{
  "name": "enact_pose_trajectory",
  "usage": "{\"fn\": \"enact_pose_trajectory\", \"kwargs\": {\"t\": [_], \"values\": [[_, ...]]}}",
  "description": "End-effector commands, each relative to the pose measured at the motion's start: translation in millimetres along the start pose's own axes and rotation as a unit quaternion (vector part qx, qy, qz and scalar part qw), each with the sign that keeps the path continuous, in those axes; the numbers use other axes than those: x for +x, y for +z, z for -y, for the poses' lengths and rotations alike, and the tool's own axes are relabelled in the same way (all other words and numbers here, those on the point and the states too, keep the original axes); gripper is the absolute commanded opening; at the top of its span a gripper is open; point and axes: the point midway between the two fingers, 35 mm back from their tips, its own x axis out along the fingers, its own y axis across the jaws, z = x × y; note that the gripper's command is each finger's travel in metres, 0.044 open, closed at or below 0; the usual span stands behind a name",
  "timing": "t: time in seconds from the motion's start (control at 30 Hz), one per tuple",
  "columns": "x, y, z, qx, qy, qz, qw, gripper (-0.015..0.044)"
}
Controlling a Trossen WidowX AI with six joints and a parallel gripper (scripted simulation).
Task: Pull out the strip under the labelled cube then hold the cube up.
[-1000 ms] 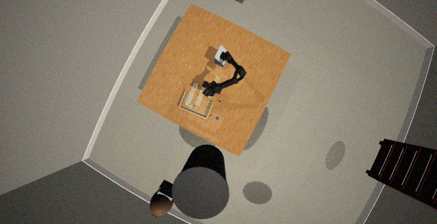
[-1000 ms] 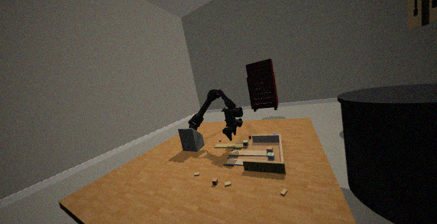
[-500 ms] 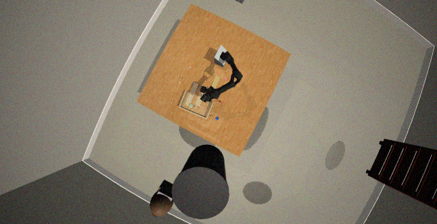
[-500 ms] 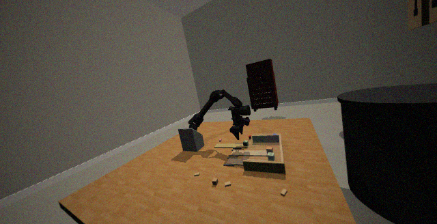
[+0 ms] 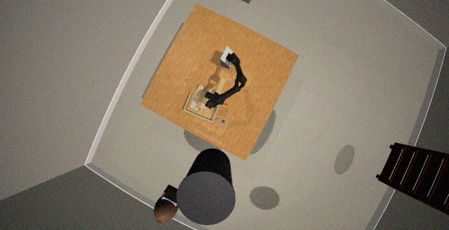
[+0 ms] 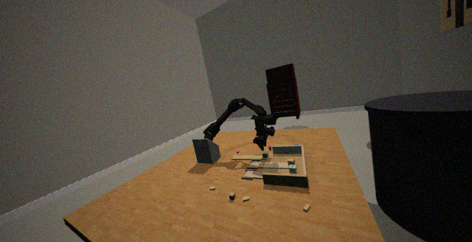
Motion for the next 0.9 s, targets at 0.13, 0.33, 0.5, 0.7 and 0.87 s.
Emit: {"fn": "enact_pose_trajectory", "kwargs": {"t": [0.13, 0.33, 0.5, 0.7, 0.87], "values": [[18, 1, -1, 0.002, 0.003, -0.004, 1.000, 0.0250], [27, 1, -1, 0.002, 0.003, -0.004, 1.000, 0.0250], [36, 1, -2, 0.002, 0.004, -0.004, 1.000, 0.0250], [45, 0, -2, 0.002, 0.004, -0.004, 1.000, 0.0250], [53, 0, -2, 0.002, 0.004, -0.004, 1.000, 0.0250]]}}
